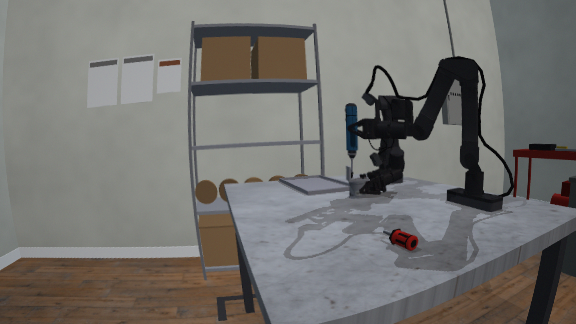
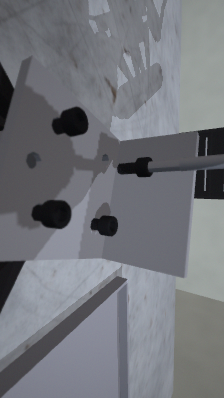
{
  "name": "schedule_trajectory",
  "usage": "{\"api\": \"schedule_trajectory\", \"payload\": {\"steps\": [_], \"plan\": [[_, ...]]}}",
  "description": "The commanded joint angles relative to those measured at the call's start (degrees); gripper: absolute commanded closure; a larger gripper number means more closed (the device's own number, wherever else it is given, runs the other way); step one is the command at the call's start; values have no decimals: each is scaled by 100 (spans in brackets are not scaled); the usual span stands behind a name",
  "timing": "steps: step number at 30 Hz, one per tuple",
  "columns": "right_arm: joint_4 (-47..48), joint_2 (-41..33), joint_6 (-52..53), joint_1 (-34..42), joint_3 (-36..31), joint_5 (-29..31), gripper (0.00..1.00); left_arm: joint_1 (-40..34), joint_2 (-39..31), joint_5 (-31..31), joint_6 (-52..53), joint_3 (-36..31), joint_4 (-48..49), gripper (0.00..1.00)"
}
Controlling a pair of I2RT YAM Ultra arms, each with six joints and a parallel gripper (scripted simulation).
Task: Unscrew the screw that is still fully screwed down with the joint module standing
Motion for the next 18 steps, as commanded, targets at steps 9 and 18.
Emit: {"api": "schedule_trajectory", "payload": {"steps": [9,18], "plan": [[11,-34,6,-5,15,4,41,-61,-529,-69,12,355,-69,58],[11,-34,6,-5,15,4,41,-86,-606,-72,15,406,-225,58]]}}
